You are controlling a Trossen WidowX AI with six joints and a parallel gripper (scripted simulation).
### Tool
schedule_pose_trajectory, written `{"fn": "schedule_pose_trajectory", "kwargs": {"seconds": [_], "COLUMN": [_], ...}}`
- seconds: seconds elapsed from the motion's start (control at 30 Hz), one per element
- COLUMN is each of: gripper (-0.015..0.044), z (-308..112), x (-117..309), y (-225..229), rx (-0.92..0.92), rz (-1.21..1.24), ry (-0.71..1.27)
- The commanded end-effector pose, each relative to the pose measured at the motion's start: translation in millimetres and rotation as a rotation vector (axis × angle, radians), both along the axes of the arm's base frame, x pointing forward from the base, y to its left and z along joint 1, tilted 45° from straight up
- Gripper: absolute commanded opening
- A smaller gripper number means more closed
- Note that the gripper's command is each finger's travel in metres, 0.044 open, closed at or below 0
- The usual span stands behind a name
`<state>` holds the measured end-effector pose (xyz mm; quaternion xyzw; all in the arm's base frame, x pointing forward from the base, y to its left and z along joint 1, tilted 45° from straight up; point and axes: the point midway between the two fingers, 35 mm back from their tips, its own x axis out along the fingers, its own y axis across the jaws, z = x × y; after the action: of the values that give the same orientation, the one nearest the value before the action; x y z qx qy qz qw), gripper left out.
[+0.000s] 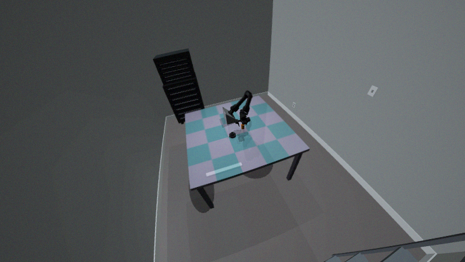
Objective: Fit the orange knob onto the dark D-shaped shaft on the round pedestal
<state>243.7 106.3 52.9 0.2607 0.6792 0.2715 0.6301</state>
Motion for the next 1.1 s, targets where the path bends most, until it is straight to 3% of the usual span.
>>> {"fn": "schedule_pose_trajectory", "kwargs": {"seconds": [0.0, 0.7, 1.03, 1.07], "gripper": [0.0440, 0.0440, 0.0177, 0.0171], "z": [-5.3, -26.0, -26.0, -26.0], "x": [-2.5, -7.2, -7.2, -7.2], "y": [5.8, 28.1, 28.1, 28.1], "rx": [0.003, 0.009, 0.009, 0.009], "rz": [0.001, 0.001, 0.001, 0.001], "ry": [0.009, 0.010, 0.010, 0.010]}}
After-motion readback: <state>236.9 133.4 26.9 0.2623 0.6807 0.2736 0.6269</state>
